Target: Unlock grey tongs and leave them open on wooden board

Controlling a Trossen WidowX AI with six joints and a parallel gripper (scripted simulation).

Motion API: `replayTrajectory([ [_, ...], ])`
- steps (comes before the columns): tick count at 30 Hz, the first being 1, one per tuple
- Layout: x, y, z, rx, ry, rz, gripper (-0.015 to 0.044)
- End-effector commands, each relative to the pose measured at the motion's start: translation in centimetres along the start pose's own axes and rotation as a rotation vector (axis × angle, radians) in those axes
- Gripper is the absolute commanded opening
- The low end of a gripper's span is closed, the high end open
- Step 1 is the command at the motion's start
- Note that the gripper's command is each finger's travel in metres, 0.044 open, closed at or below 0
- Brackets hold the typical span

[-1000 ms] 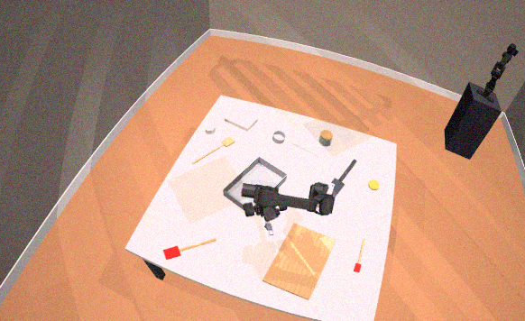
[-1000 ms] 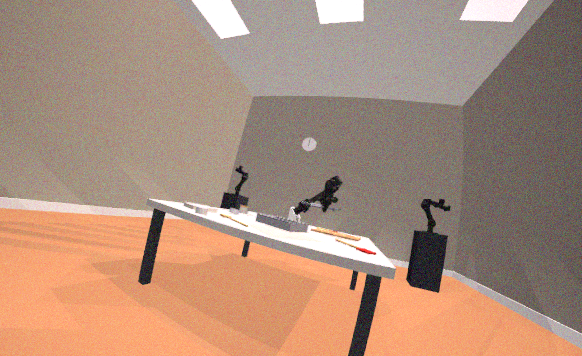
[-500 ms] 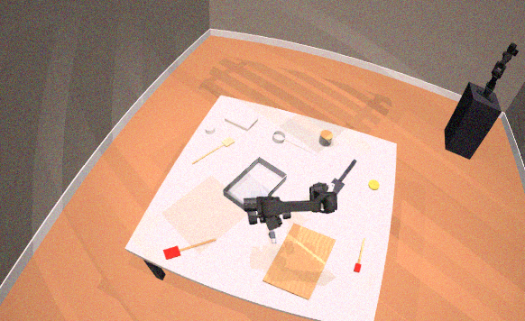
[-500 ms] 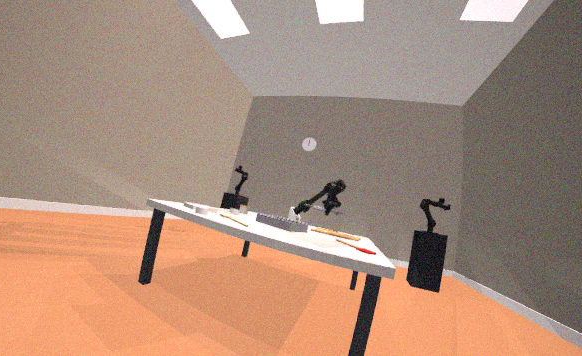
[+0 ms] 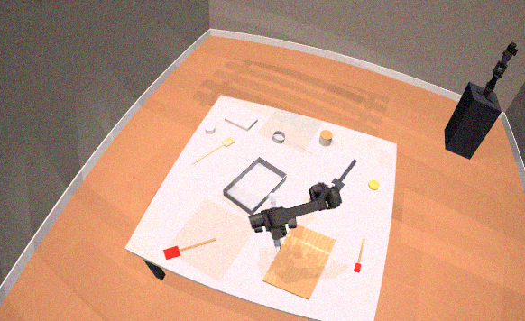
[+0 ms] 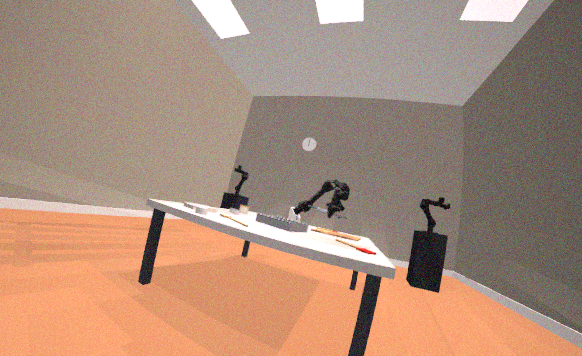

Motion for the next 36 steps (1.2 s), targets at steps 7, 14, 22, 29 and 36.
replayTrajectory([
  [7,2.2,2.1,0.4,0.046,-0.01,0.057,-0.015],
  [14,3.8,3.3,0.5,0.062,-0.025,0.094,-0.015],
  [22,5.6,4.5,0.5,0.064,-0.047,0.141,-0.015],
  [29,7.2,5.3,0.3,0.053,-0.068,0.184,-0.015],
  [36,8.8,6.0,-0.1,0.029,-0.086,0.232,-0.015],
])
Point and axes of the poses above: the point midway between the two fingers, 35 mm back from their tips, its own z axis out along the fingers, its own x axis across the jaws, y = z × x, the point moved 8 cm from there along -z, back along the fingers, and after that the axes turned 11 degrees about z, right-handed, at the moved point
